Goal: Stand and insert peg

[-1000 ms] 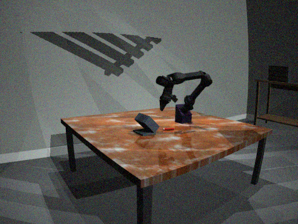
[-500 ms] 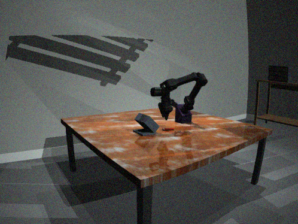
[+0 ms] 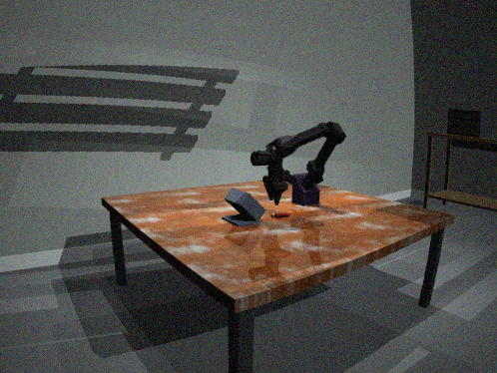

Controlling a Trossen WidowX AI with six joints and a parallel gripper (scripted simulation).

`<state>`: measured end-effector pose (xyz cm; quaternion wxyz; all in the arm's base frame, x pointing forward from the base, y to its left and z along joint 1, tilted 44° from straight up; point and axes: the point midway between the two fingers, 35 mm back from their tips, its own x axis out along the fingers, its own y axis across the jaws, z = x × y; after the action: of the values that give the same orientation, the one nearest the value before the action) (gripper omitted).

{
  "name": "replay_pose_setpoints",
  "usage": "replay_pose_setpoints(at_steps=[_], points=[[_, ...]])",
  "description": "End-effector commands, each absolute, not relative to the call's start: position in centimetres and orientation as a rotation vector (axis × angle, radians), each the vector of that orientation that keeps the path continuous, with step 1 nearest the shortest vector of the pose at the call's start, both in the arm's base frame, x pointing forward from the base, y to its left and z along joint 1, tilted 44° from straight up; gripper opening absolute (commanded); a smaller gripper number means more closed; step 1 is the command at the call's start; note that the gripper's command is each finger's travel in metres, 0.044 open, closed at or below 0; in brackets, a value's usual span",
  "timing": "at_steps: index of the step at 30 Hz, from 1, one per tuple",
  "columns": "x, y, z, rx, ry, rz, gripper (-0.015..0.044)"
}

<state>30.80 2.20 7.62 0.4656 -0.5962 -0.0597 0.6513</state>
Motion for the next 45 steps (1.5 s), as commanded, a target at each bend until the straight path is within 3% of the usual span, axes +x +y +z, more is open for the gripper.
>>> replay_pose_setpoints(at_steps=[1,33,45], points=[[30.7,2.7,7.0,-1.450,-0.143,1.603,0.0440],[31.2,6.2,3.7,-1.447,-0.149,1.601,0.0440],[31.2,6.2,3.7,-1.447,-0.149,1.601,0.0125]])
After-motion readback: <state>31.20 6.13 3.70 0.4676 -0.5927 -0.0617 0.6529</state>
